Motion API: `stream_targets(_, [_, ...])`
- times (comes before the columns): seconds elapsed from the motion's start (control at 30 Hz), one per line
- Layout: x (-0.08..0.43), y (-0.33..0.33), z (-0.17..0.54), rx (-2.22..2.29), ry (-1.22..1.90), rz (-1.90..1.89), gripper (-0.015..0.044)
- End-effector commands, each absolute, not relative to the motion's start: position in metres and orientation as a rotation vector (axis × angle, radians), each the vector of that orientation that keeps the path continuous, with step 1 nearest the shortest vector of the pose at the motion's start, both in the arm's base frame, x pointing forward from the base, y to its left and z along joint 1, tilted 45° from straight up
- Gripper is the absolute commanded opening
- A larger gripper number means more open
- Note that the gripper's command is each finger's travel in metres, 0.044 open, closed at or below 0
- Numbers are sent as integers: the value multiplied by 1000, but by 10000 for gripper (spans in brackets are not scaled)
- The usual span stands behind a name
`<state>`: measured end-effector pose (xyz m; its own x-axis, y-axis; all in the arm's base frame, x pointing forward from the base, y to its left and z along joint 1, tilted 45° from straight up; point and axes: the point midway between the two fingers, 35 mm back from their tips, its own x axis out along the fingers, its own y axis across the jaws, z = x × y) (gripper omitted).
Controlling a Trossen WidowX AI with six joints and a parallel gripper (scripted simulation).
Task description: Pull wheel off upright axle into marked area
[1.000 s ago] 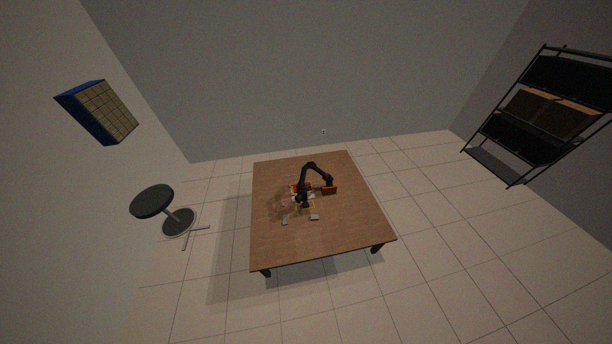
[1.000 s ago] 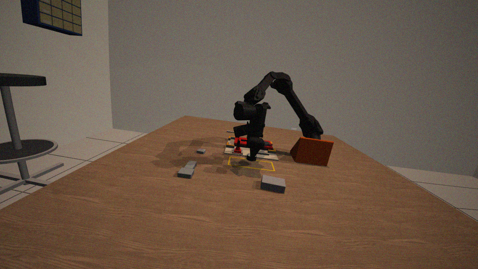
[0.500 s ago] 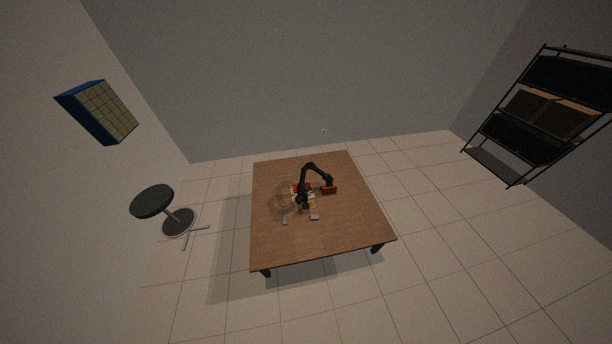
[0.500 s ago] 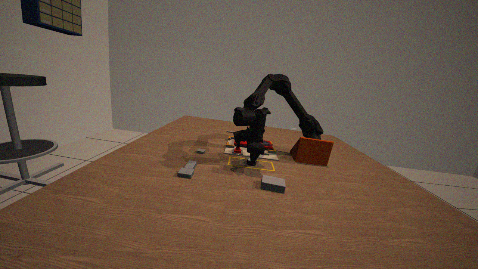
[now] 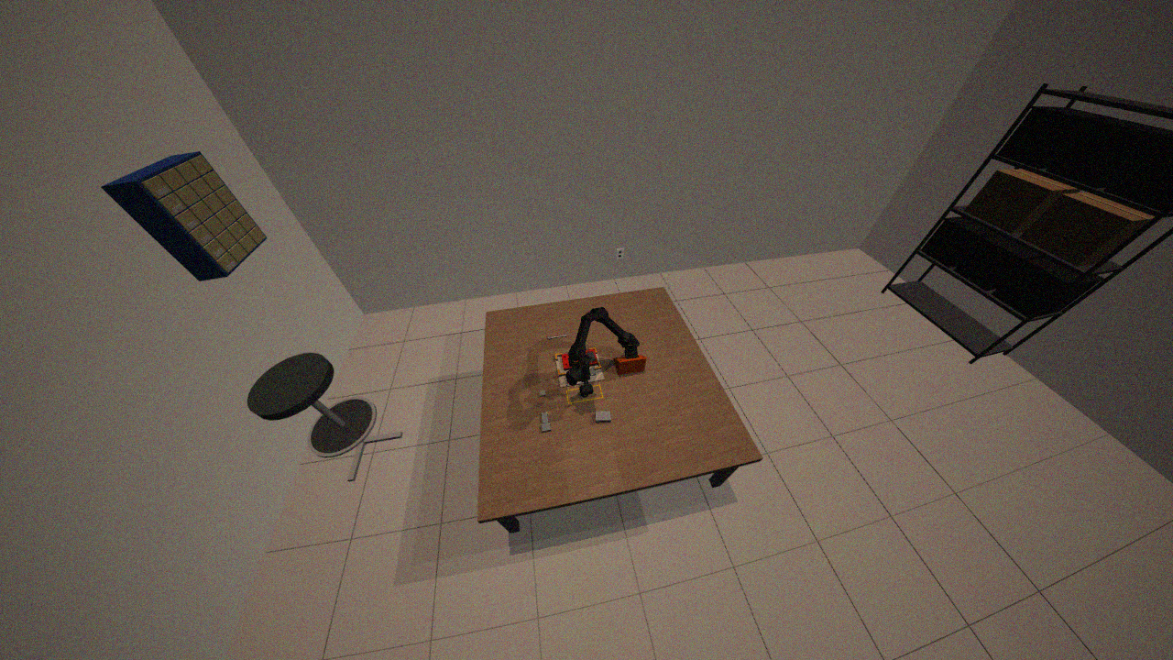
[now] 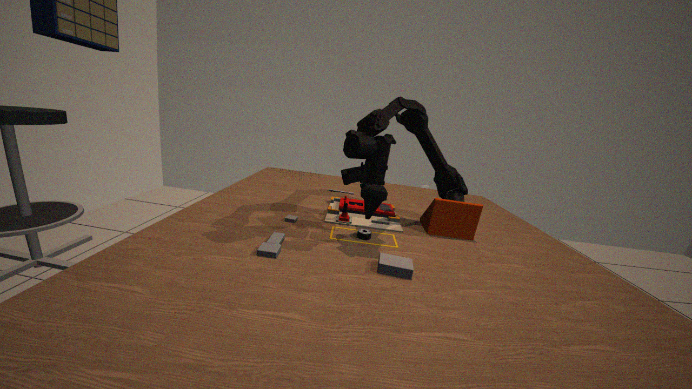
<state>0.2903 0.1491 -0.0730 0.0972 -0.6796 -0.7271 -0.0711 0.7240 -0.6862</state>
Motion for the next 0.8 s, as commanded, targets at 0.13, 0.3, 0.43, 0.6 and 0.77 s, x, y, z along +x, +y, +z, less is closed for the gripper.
stream_targets(0.13, [216,150,-21,-671,1447,-514,440])
stream_targets(0.3, [208,148,-15,-671,1447,-516,440])
stream_targets(0.43, [208,148,-15,-671,1447,-516,440])
stream_targets(0.6, [208,148,-15,-671,1447,-516,440])
stream_targets(0.77, [208,148,-15,-671,1447,-516,440])
